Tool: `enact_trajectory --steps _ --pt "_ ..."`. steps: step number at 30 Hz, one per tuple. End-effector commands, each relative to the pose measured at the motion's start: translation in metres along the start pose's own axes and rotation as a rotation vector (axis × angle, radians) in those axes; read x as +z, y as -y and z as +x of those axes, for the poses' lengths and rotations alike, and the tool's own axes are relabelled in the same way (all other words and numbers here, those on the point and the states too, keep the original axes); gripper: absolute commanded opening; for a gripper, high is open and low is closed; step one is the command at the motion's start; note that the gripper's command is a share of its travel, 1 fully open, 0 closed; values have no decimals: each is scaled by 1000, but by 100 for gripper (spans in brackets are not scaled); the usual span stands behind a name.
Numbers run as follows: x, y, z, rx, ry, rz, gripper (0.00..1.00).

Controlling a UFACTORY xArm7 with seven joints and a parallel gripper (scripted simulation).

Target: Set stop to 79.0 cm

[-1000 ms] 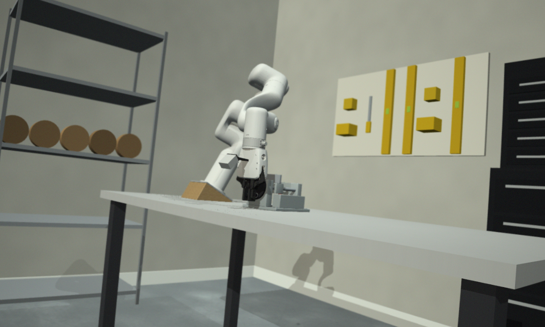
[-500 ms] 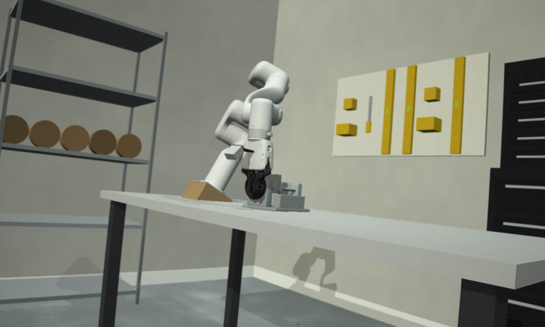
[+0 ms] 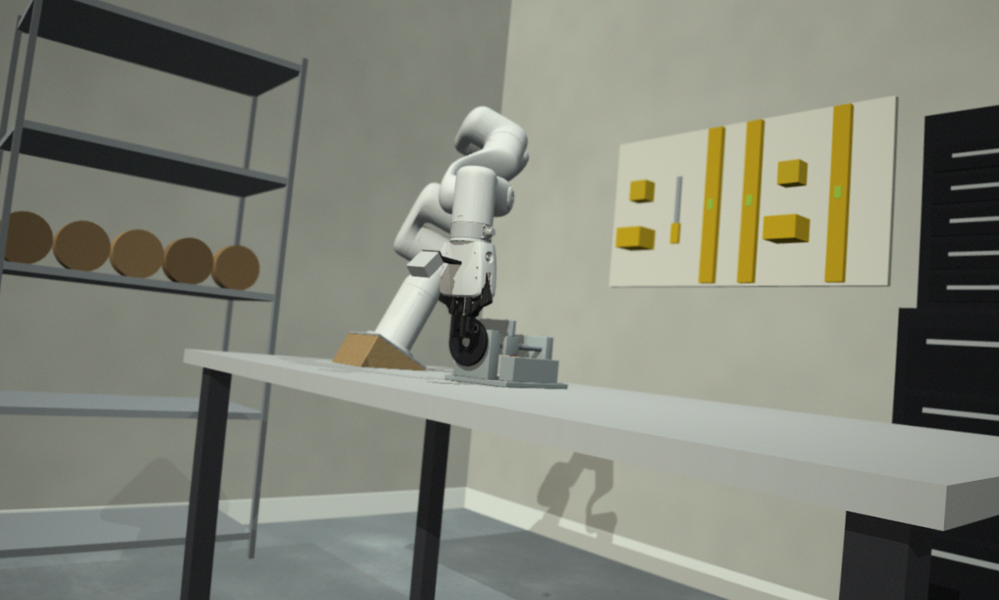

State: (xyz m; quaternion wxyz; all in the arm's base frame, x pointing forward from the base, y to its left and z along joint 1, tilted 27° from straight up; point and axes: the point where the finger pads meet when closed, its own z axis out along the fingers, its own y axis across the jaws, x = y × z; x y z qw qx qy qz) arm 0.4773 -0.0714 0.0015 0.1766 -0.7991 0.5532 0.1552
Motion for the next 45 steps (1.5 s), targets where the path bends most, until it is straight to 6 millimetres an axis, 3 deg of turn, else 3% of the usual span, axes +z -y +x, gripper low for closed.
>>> enact_trajectory --steps 1,23,45 --pt "-6 -11 1 2 -3 1 6" --pt "5 -44 1 2 -3 1 6" --pt "35 -48 1 2 -3 1 6"
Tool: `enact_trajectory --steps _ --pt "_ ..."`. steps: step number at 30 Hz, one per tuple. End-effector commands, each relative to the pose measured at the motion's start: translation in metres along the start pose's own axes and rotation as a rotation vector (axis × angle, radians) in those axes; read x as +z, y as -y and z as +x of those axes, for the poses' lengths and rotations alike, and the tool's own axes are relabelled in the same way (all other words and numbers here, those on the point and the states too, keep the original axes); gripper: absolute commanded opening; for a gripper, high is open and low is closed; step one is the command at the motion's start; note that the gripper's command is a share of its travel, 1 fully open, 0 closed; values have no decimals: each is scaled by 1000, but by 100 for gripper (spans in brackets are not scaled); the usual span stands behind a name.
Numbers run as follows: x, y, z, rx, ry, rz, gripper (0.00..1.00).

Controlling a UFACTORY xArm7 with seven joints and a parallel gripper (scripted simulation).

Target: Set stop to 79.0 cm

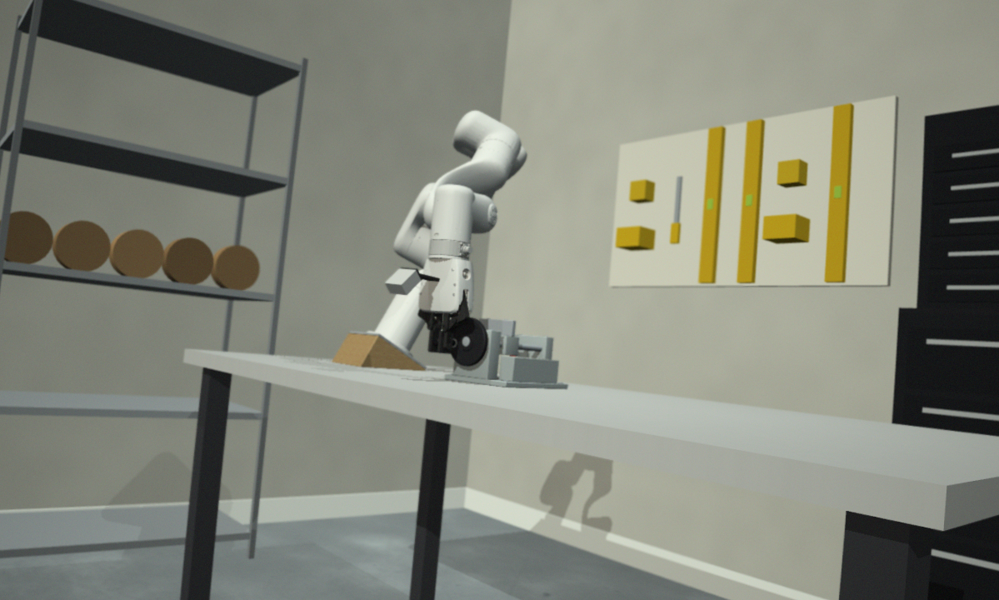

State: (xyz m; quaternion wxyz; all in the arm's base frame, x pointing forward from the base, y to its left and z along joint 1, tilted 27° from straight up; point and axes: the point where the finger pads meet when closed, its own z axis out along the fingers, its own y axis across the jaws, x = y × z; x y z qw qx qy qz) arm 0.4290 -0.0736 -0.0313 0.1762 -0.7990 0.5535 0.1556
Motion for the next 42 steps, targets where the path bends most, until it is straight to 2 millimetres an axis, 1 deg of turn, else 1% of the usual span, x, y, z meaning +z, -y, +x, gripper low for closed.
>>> enact_trajectory --steps 1,12,28,42 --pt "6 2 1 1 -3 2 6" --pt "17 10 2 1 -3 2 6" --pt "23 20 2 1 -3 2 6" --pt "25 28 2 1 -3 2 6"
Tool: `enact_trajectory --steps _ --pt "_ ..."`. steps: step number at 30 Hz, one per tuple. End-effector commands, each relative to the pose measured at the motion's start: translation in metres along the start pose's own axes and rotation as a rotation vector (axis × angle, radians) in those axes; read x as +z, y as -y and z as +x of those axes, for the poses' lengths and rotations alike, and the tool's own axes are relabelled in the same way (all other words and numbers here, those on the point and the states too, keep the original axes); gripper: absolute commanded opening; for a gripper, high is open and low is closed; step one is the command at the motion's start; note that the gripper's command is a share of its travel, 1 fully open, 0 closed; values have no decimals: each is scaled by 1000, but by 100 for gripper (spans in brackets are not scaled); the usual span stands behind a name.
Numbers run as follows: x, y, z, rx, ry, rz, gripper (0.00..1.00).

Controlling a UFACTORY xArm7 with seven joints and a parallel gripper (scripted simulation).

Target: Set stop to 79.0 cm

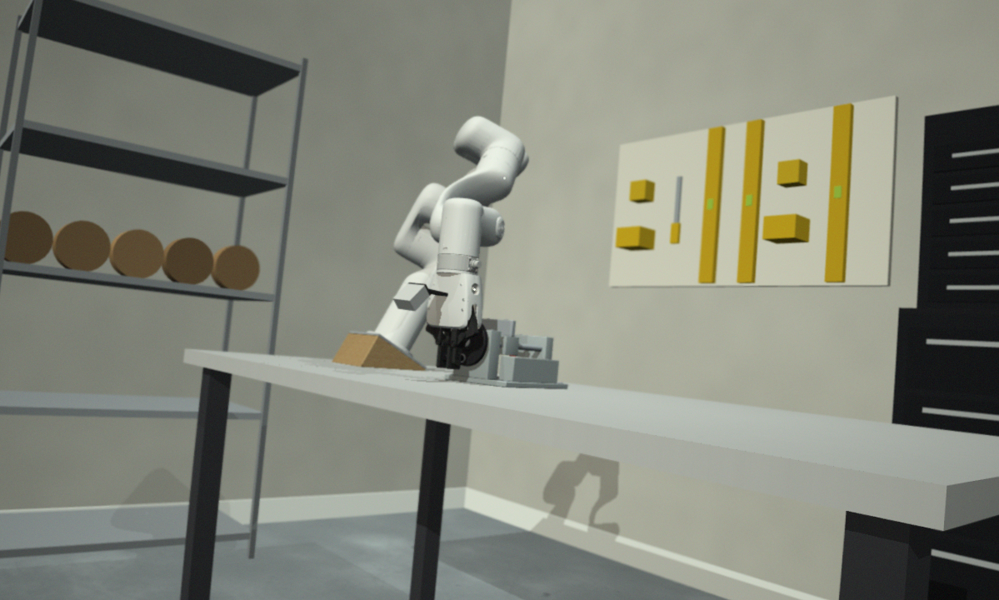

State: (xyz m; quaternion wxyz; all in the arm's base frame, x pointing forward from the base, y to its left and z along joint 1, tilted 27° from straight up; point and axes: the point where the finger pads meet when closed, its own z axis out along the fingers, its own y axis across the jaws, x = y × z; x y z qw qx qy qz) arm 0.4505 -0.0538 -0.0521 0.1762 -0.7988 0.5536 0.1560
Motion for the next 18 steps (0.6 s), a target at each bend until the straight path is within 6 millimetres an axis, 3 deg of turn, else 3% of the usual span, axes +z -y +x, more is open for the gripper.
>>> enact_trajectory --steps 1,18 --pt "-1 4 1 0 -3 3 6" --pt "-1 10 1 0 -3 3 6"
